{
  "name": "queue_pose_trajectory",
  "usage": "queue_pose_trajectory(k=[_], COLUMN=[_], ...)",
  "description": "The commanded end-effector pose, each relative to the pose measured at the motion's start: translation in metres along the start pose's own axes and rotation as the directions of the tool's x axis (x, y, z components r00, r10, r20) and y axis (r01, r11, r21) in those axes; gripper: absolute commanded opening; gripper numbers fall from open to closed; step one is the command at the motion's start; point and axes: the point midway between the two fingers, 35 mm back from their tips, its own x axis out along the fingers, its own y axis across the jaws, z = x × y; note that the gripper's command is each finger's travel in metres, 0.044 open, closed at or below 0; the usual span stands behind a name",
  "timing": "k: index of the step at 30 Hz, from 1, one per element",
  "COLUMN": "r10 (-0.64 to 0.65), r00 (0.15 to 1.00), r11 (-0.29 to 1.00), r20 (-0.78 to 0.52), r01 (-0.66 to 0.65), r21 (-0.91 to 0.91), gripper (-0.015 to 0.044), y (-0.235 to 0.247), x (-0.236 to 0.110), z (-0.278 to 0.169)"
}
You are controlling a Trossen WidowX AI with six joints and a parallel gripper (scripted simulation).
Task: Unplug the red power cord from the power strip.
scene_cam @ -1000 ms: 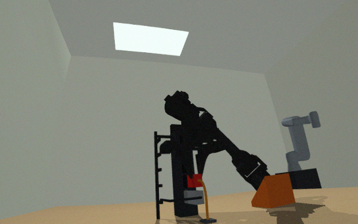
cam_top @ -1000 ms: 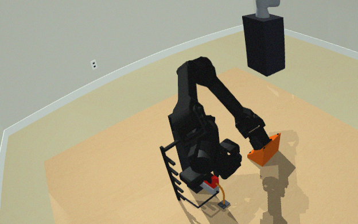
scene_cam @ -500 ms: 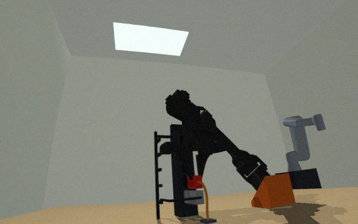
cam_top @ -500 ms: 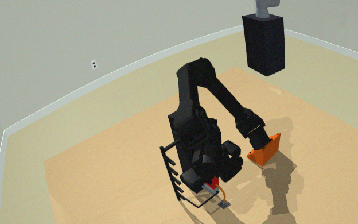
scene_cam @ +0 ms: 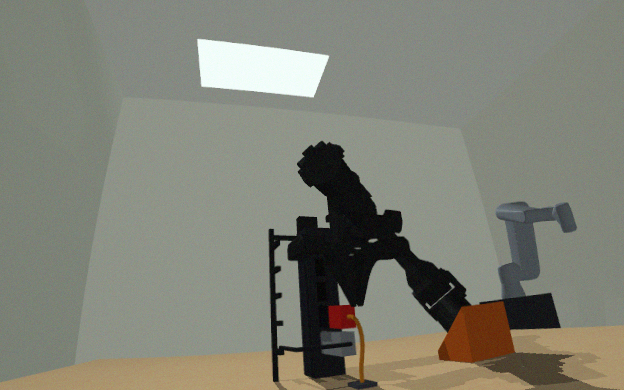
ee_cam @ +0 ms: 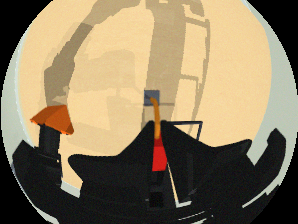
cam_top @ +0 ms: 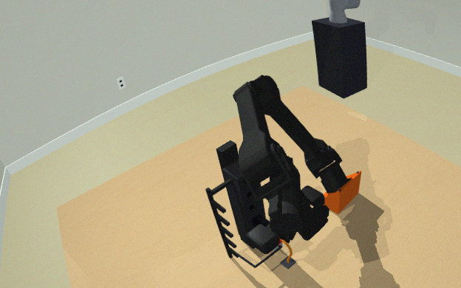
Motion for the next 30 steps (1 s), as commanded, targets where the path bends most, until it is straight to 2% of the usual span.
queue_pose_trajectory(k=[1,4,30], r10=[0.008,0.008,-0.006], r00=[1.000,1.000,1.000], r11=[1.000,1.000,1.000], r20=[-0.001,-0.001,0.001], r01=[-0.008,-0.008,0.006], r21=[0.012,0.012,0.004], gripper=[0.0079,0.0157,0.0160], y=[-0.001,-0.001,-0.001], x=[0.002,0.002,-0.007], z=[-0.006,-0.006,-0.018])
